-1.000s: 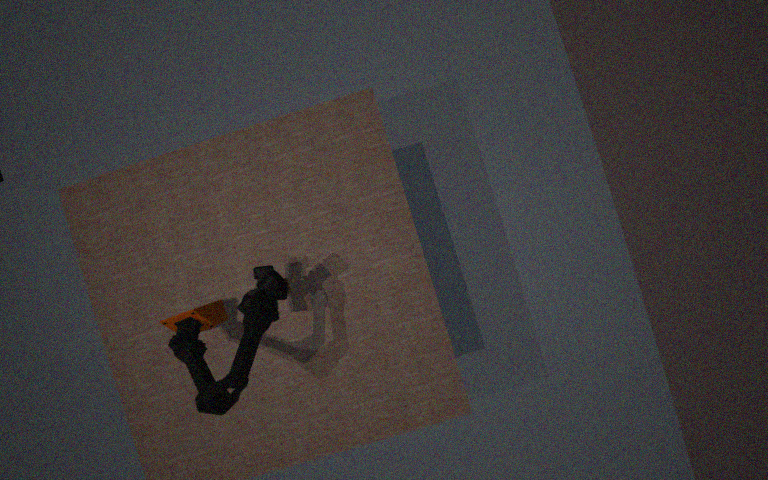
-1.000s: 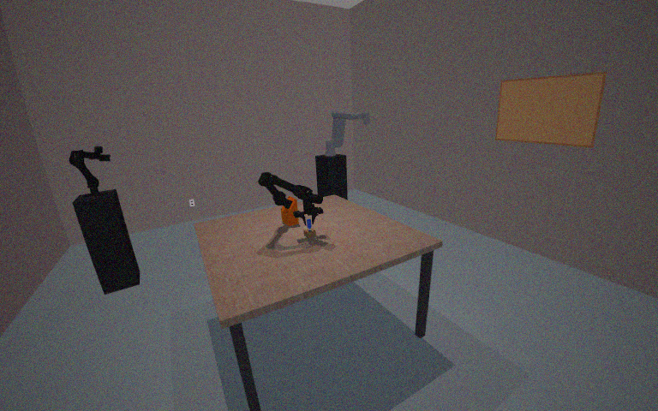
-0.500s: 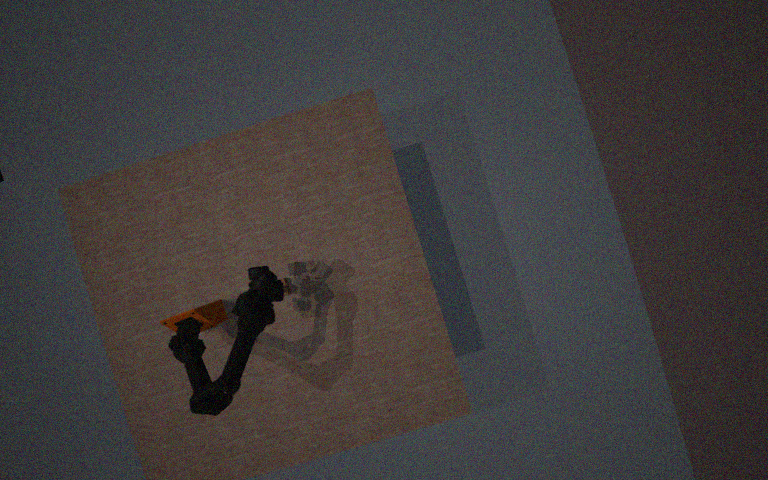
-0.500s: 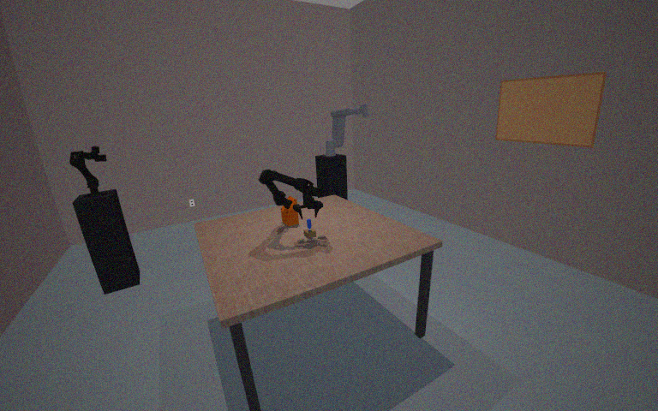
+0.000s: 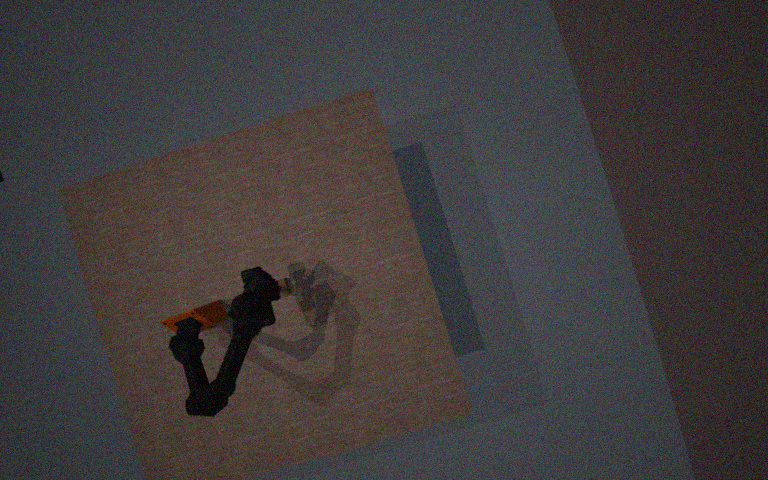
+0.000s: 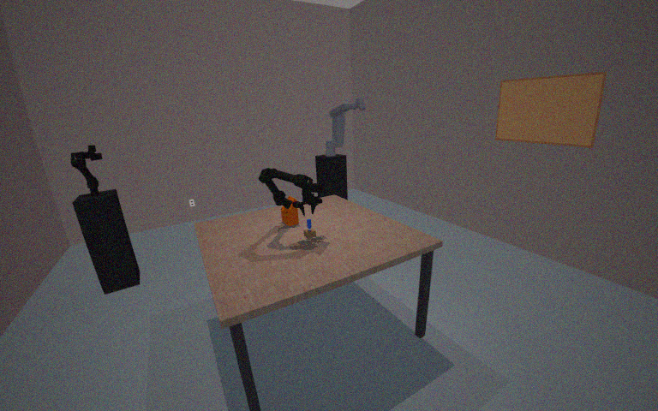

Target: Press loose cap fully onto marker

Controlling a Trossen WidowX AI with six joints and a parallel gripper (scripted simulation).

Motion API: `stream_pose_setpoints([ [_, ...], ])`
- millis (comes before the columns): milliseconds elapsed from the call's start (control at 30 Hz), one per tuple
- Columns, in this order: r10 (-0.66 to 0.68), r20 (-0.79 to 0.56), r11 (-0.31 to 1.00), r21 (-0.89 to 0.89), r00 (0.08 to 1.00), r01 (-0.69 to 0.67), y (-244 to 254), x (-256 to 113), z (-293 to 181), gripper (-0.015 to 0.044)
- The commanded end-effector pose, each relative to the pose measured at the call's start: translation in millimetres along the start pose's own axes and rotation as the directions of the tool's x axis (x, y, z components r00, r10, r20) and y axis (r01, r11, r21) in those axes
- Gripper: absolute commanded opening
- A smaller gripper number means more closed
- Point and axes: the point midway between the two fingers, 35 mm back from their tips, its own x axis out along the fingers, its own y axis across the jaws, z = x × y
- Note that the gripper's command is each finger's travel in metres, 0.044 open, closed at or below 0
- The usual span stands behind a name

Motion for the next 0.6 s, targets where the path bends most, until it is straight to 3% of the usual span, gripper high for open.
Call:
stream_pose_setpoints([
  [0, 0.0, 0.002, 0.999, -0.035, 1.0, 0.0, -0.1, 1.0, -0.3, 0.0151],
  [200, 0.0, 0.002, 0.999, -0.035, 1.0, 0.0, -0.1, 1.0, -0.3, 0.0],
  [567, 0.0, 0.002, 0.999, -0.035, 1.0, 0.0, -0.1, 1.0, -0.3, 0.0],
])
